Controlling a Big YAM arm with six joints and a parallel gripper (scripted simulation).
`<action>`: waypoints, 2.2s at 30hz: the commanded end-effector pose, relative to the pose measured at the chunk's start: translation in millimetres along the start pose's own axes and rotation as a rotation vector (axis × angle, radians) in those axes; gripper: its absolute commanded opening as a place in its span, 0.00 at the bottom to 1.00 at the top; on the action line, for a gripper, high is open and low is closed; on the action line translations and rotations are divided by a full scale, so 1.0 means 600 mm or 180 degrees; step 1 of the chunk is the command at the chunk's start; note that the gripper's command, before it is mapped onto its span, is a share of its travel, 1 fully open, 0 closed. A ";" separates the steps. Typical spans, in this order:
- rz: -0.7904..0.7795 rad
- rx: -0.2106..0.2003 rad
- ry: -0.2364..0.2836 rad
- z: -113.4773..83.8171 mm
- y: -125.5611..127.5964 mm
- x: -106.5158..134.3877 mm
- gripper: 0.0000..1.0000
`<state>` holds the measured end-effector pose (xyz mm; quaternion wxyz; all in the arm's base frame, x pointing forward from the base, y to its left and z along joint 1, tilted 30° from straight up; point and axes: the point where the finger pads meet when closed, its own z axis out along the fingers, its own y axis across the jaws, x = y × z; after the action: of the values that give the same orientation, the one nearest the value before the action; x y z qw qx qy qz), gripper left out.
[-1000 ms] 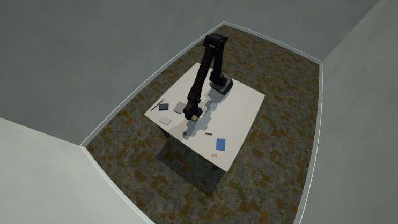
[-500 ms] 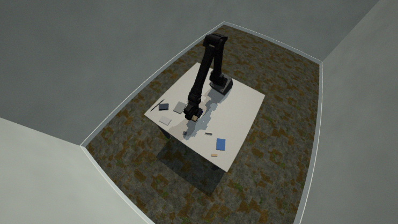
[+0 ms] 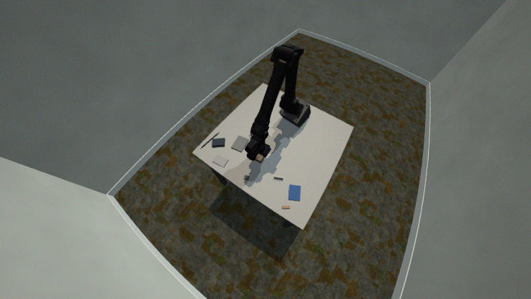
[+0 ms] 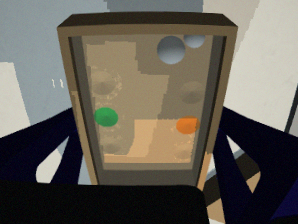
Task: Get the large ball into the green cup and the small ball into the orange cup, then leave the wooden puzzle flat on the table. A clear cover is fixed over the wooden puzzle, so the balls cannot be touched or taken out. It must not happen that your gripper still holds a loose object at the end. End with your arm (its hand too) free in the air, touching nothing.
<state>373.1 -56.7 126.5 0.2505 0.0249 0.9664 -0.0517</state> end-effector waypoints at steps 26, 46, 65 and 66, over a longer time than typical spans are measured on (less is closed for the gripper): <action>-0.0020 -0.0039 -0.0154 -0.015 0.003 -0.036 0.70; 0.0044 -0.0018 -0.0191 -0.016 -0.008 -0.016 0.70; 0.0030 -0.0009 -0.0206 -0.025 0.002 -0.033 0.70; 0.0039 -0.0025 -0.0203 -0.026 -0.004 -0.033 0.70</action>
<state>373.5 -56.6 126.6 0.2542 0.0252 0.9657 -0.0475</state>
